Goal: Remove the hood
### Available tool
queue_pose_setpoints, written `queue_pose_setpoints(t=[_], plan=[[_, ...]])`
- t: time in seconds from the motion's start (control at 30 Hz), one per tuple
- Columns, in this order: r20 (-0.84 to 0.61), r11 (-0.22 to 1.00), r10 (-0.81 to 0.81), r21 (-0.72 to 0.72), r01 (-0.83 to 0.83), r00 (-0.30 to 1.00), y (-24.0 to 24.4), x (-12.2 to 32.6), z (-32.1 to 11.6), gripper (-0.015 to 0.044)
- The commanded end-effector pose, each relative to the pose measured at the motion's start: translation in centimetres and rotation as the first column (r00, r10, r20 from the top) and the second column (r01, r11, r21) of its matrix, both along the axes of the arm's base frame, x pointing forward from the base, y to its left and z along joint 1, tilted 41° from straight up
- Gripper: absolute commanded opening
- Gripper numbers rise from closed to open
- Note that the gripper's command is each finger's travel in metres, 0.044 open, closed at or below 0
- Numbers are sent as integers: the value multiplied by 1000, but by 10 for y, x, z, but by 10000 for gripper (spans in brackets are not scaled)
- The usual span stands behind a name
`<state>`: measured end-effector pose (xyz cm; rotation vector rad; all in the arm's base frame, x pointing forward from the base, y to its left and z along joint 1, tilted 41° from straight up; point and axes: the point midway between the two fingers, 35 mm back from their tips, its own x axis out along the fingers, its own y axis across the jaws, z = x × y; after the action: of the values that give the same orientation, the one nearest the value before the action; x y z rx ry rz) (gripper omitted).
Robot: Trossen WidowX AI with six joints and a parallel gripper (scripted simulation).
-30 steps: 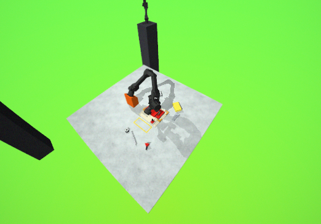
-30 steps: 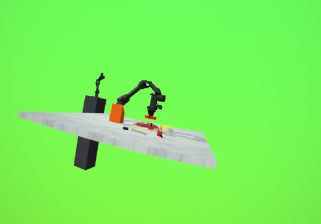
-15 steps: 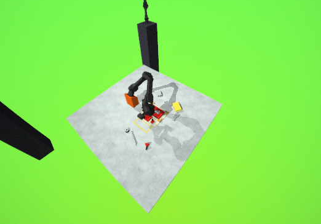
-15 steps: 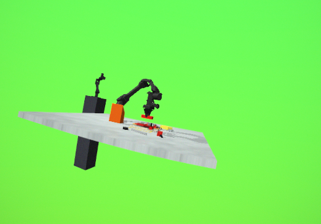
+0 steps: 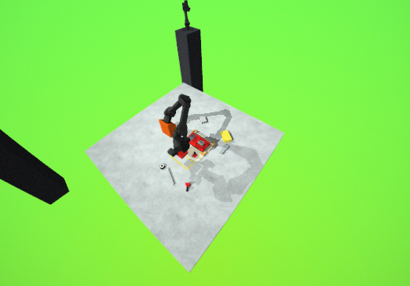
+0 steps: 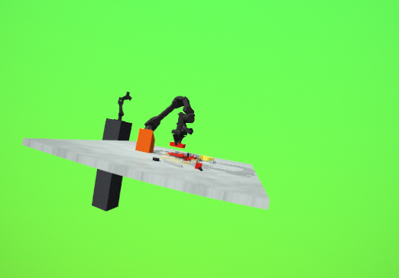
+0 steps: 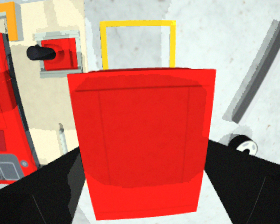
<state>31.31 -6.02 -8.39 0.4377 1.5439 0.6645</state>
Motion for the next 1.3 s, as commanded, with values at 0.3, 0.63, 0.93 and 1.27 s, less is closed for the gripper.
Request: queue_pose_setpoints(t=[0.3,0.63,0.93,1.27], plan=[[11,1000,6,-6,-6,1000,0,2,-5,0],[12,1000,6,-6,-6,1000,5,2,-11,0],[12,1000,6,-6,-6,1000,8,2,-15,0],[12,1000,6,-6,-6,1000,13,1,-21,0]])
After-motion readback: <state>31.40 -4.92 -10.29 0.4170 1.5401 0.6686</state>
